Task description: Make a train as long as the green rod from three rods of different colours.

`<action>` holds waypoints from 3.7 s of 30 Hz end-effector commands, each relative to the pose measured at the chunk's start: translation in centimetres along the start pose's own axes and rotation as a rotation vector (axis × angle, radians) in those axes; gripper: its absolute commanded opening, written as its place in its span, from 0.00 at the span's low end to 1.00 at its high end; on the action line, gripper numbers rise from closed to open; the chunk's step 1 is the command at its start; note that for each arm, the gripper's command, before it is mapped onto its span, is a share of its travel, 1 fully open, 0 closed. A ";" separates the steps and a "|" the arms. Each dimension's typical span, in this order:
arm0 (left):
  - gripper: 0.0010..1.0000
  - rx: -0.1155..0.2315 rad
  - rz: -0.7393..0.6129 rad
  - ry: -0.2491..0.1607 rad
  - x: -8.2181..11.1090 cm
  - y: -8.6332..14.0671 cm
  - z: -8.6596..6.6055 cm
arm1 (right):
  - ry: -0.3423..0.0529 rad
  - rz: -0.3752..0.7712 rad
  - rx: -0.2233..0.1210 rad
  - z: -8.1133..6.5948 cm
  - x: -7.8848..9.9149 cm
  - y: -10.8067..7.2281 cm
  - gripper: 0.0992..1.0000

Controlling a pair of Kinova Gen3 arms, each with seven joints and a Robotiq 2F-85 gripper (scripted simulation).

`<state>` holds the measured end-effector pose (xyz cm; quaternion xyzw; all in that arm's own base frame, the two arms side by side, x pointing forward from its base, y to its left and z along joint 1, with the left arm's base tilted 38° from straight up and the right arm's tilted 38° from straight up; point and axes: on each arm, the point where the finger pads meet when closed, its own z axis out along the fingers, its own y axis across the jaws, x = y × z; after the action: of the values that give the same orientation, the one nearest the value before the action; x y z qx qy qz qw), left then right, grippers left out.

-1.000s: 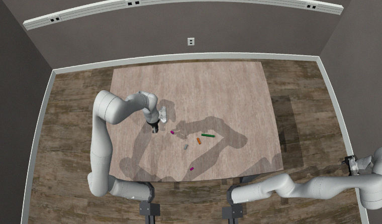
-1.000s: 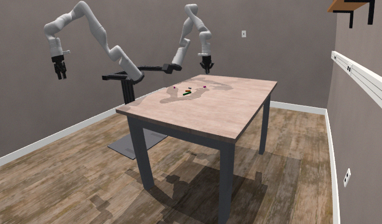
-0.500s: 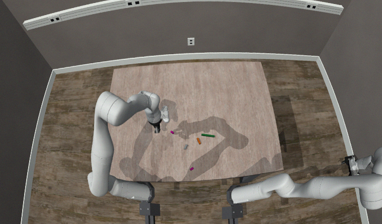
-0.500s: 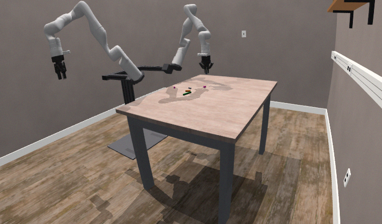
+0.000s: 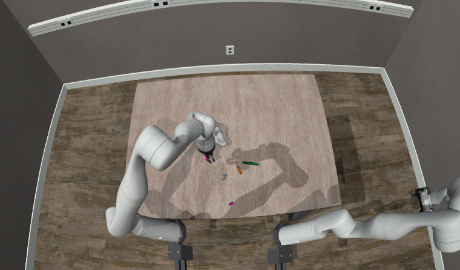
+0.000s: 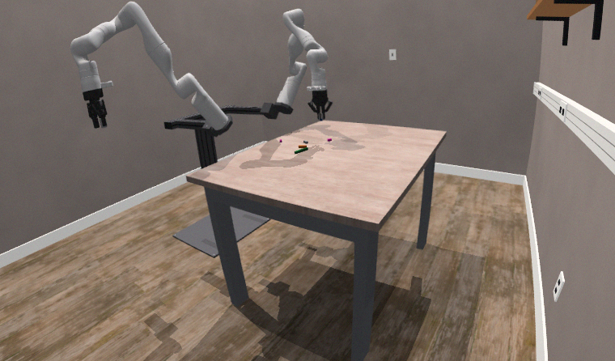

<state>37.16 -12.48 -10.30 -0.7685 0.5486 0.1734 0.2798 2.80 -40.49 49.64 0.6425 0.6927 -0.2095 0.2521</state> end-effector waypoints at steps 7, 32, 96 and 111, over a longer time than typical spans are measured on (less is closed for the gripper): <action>0.14 0.000 -0.241 -0.001 7.2 6.9 -0.2 | -0.001 0.000 -0.001 -0.1 0.0 0.0 1.00; 0.14 -0.012 -0.435 -0.006 12.2 14.8 0.6 | -0.001 0.000 -0.001 -0.1 0.0 0.0 1.00; 0.14 -0.012 -0.435 -0.006 12.2 14.9 9.4 | -0.001 0.000 -0.001 -0.1 0.0 0.0 1.00; 0.14 -0.012 -0.435 -0.006 12.2 14.9 9.4 | -0.001 0.000 -0.001 -0.1 0.0 0.0 1.00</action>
<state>27.64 -19.23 -28.26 -0.8696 0.3678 0.1153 0.3085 2.80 -40.49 49.64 0.6425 0.6927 -0.2095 0.2521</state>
